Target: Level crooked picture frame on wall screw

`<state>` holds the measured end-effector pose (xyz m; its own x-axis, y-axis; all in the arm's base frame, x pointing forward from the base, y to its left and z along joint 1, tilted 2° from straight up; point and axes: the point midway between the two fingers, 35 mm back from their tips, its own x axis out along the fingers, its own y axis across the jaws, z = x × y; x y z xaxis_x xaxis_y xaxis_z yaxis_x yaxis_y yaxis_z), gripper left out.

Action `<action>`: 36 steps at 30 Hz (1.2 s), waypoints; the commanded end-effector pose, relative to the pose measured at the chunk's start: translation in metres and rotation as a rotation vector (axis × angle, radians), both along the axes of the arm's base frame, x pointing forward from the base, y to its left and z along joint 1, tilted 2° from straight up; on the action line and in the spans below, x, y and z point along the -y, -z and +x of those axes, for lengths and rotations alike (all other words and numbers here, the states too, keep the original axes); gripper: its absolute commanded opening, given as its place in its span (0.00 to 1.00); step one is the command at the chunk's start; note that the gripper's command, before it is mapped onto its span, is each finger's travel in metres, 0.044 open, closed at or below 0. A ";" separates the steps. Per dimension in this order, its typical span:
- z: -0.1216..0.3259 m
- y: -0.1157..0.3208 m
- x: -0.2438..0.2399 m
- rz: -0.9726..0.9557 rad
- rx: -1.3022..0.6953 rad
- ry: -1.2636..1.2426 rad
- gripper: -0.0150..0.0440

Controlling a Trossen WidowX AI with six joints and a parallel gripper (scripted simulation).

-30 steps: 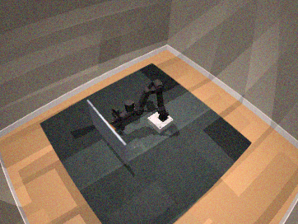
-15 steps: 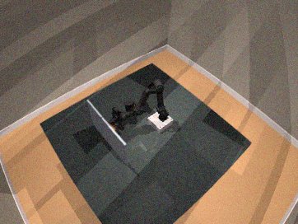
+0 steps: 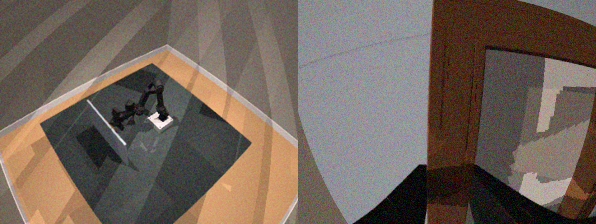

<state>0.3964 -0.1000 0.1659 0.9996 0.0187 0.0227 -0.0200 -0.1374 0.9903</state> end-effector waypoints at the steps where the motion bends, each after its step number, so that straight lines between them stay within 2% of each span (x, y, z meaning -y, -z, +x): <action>1: 0.000 0.000 0.000 -0.026 -0.001 0.001 0.25; 36: 0.000 -0.002 -0.001 -0.210 0.002 0.006 0.25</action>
<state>0.3963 -0.0996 0.1680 0.9996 0.0175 0.0223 -0.0232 0.0496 0.9985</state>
